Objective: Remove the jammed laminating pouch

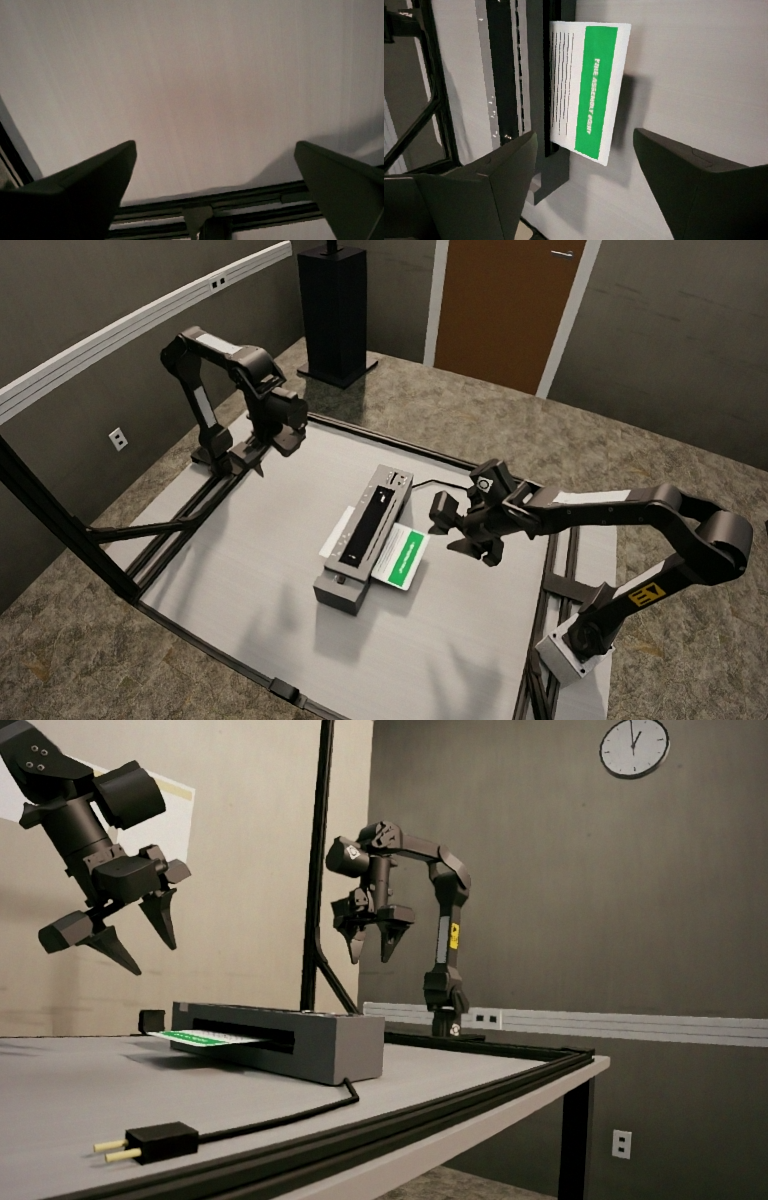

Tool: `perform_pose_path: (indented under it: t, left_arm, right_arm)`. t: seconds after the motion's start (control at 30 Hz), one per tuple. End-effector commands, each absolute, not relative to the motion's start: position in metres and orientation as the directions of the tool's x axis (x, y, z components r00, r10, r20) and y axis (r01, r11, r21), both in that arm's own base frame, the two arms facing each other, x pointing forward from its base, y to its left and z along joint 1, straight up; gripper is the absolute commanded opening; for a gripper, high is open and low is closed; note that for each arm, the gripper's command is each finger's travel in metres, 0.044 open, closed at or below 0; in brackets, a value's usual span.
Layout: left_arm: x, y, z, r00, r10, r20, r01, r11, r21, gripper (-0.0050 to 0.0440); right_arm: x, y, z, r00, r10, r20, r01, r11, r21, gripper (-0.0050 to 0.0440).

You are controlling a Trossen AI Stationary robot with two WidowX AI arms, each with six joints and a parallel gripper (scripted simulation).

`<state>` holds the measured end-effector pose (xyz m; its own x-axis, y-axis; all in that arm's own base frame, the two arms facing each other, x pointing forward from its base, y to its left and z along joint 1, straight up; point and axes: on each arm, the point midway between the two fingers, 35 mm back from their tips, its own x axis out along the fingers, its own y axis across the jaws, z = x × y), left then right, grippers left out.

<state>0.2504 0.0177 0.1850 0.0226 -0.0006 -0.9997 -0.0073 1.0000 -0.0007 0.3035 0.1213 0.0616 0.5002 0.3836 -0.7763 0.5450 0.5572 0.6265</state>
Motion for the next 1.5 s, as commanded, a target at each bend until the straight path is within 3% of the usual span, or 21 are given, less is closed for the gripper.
perform_pose_path:
  t: [0.0,0.27,0.47,1.47]
  left_arm:
    - [0.251,0.018,0.191,0.046,0.001,-0.999,-0.007,1.000,0.001,0.0440]
    - [0.251,0.018,0.191,0.046,0.001,-0.999,-0.007,1.000,0.001,0.0440]
    - [0.251,0.018,0.191,0.046,0.001,-0.999,-0.007,1.000,0.001,0.0440]
    - [0.251,0.018,0.191,0.046,0.001,-0.999,-0.007,1.000,0.001,0.0440]
  right_arm:
    - [0.301,0.126,0.066,0.550,0.420,-0.722,0.542,0.478,0.691,0.0272]
    - [0.300,0.128,0.067,0.573,0.438,-0.693,0.544,0.430,0.721,0.0272]
    - [0.301,0.129,0.016,0.572,0.437,-0.694,0.545,0.430,0.720,0.0272]
    - [0.301,0.129,0.015,0.571,0.437,-0.695,0.546,0.430,0.719,0.0272]
